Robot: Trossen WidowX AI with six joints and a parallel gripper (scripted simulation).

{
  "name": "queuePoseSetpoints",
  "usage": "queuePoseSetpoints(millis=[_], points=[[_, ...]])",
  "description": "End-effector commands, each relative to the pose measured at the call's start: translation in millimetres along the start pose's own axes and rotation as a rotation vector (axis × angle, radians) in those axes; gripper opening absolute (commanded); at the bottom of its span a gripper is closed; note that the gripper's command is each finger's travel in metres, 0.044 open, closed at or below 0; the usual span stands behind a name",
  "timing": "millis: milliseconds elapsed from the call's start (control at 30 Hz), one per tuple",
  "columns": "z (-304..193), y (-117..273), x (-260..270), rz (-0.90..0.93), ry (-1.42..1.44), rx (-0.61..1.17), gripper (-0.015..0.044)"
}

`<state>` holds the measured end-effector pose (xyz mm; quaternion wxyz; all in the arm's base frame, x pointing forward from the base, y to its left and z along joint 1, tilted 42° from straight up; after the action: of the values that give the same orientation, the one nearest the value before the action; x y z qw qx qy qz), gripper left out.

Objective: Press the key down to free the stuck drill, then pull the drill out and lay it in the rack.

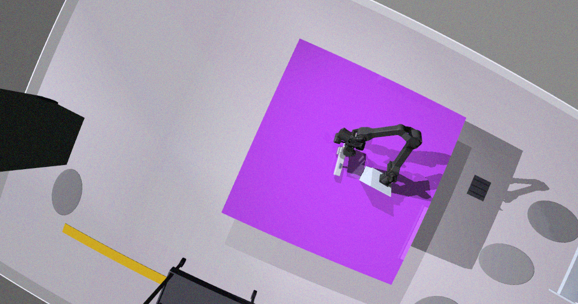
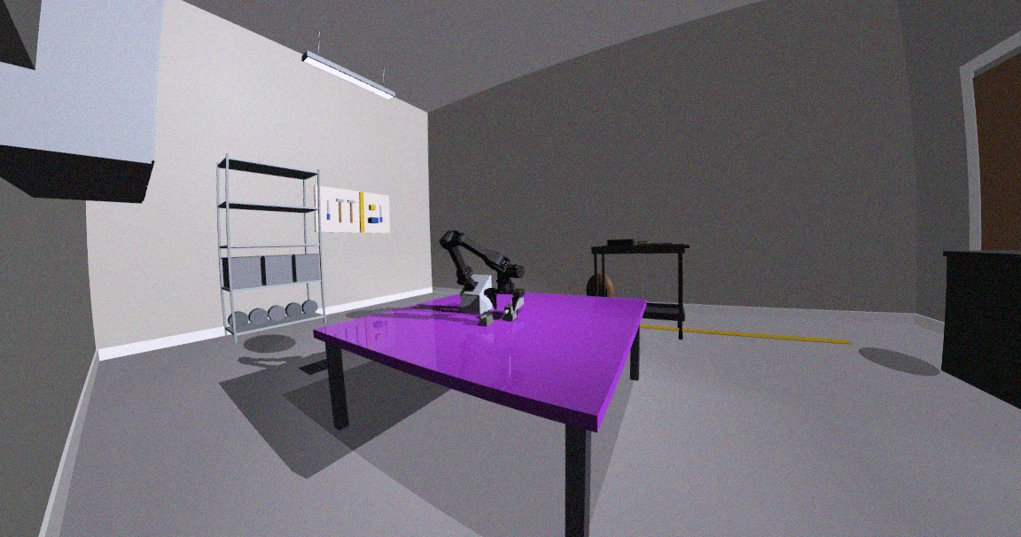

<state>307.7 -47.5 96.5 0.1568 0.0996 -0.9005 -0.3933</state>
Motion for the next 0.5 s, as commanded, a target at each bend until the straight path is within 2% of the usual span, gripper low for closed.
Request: queuePoseSetpoints(millis=[0,467], points=[[2.3,-6.4,0.7,0.008,0.007,0.000,0.0440],[8.4,-28.5,-0.4,0.009,0.007,0.001,0.0440]])
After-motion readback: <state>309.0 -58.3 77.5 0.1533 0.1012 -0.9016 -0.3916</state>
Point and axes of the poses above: the point midway between the two fingers, 35 mm back from their tips, its own y axis back along the fingers, its own x axis across the jaws, z = x × y, the point moved 7 cm from there along y, back along the fingers, and after that the axes turned 8 degrees about y, right-handed, at the moved point
